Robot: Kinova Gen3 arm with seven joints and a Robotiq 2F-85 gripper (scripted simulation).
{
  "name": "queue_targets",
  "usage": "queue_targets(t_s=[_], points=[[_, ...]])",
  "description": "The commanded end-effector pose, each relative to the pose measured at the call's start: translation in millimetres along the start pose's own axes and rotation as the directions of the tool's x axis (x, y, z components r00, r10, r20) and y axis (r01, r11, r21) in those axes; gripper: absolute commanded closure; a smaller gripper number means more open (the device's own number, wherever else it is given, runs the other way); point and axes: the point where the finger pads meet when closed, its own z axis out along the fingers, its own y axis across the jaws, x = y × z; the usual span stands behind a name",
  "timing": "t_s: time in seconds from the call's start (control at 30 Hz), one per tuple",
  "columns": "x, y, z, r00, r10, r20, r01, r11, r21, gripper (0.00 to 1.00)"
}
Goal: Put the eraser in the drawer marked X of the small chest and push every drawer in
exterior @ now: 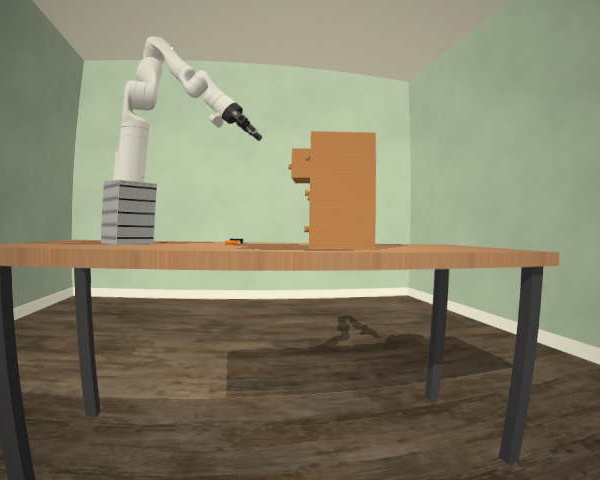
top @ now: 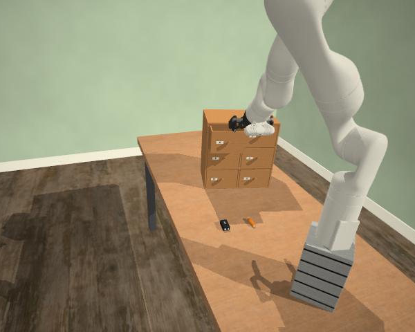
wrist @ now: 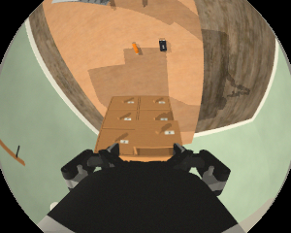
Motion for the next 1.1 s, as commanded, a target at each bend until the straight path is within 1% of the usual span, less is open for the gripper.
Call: queue_targets(t_s=[0.0, 0.17, 0.5, 0.77, 1.07], points=[[-0.9, 1.6, -0.5, 1.0, 0.007, -0.009, -0.007, 1.0, -0.007, 0.0], [-1.2, 2.0, -0.9, 1.0, 0.007, -0.017, -0.008, 1.0, -0.009, 0.0], [-1.5, 0.7, -1.4, 0.999, 0.007, -0.05, -0.007, 1.0, -0.004, 0.0], [-3.1, 2.2, -2.5, 0.997, 0.007, -0.071, -0.008, 1.0, -0.01, 0.0], [-2.0, 0.3, -1.7, 0.995, 0.007, -0.099, -0.007, 1.0, -0.003, 0.0]])
